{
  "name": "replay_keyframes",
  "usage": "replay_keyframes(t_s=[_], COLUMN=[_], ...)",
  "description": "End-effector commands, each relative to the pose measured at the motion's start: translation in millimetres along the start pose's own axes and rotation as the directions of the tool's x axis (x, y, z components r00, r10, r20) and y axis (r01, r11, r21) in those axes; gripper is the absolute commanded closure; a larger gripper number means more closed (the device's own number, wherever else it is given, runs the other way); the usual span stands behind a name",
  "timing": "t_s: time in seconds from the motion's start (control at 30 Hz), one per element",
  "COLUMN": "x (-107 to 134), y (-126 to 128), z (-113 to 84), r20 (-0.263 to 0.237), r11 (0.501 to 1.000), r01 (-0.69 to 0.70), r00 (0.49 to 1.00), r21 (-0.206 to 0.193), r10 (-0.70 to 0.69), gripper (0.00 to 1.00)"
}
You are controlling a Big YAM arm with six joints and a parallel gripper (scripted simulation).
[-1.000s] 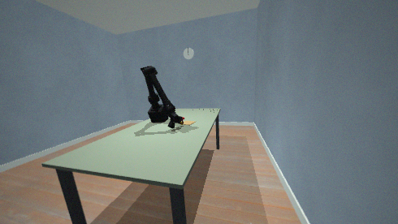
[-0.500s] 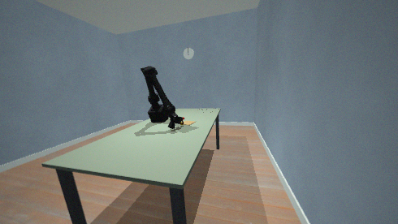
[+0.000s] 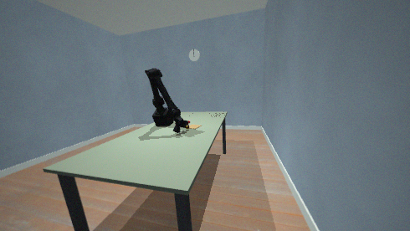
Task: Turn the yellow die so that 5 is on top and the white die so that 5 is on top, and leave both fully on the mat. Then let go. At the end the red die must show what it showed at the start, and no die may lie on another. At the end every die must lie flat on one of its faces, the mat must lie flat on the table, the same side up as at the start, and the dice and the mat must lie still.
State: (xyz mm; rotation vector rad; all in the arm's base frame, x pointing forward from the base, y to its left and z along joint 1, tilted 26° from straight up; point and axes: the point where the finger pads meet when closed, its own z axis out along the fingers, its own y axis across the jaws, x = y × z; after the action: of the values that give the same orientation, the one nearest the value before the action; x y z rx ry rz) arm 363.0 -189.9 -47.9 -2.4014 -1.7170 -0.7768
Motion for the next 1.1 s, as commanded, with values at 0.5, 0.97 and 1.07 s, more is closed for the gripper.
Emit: replay_keyframes(t_s=[0.5,0.97,1.07], x=[-3.4,-10.6,-12.6], y=[8.1,8.3,10.4], z=[-1.0,3.6,4.2], r20=[0.003,0.003,0.004], r11=[1.0,1.0,1.0], r01=[0.019,0.016,0.018], r00=[1.0,1.0,1.0], r21=[-0.02,-0.02,-0.023], r10=[-0.019,-0.016,-0.018], gripper=[0.81,0.81,0.81])
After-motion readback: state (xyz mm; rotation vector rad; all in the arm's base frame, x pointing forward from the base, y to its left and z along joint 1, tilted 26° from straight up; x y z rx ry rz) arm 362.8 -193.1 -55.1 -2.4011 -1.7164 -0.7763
